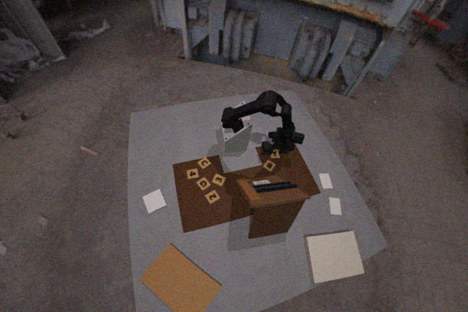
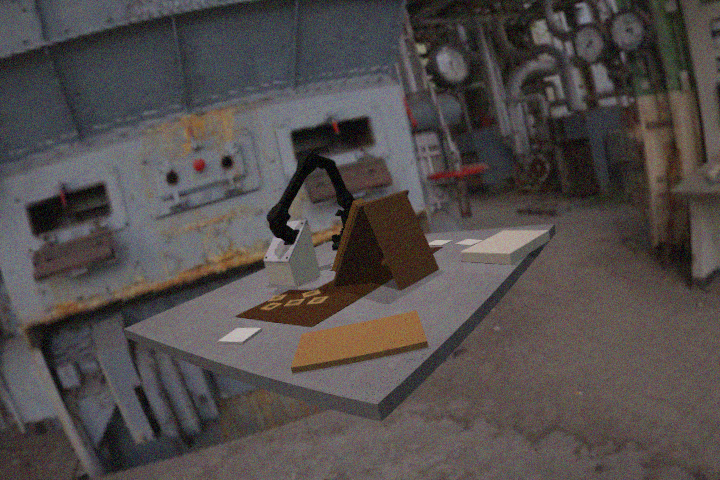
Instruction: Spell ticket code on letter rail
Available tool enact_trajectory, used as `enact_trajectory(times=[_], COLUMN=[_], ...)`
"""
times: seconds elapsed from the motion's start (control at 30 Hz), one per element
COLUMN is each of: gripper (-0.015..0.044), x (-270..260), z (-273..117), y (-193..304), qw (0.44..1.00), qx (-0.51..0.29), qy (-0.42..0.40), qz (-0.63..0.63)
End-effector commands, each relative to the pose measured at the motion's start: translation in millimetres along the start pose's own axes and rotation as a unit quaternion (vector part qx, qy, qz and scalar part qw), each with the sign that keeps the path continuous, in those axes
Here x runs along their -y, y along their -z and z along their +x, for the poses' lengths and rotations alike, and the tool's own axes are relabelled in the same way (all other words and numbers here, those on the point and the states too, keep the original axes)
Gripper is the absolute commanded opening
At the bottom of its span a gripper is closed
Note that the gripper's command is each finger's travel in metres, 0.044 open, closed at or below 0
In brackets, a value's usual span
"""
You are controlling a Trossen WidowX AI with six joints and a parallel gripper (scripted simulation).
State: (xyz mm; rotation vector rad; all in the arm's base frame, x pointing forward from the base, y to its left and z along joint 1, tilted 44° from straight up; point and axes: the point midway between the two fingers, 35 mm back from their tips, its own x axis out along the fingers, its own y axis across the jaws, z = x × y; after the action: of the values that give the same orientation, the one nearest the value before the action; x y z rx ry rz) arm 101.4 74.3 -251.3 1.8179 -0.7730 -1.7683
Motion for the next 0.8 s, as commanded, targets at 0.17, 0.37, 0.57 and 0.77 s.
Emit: enact_trajectory(times=[0.17, 0.37, 0.57, 0.77], gripper=[0.0000, 0.0000, 0.0000, 0.0000], x=[-0.1, -1.2, -2.3, -3.3], z=[-3.6, -4.2, -4.7, -5.3], y=[0.0, -0.5, -1.0, -1.5], qw=[1.000, 1.000, 1.000, 1.000], qx=[0.000, 0.000, 0.000, 0.000], qy=[0.005, 0.005, 0.005, 0.005], qz=[0.005, 0.005, 0.005, 0.005])
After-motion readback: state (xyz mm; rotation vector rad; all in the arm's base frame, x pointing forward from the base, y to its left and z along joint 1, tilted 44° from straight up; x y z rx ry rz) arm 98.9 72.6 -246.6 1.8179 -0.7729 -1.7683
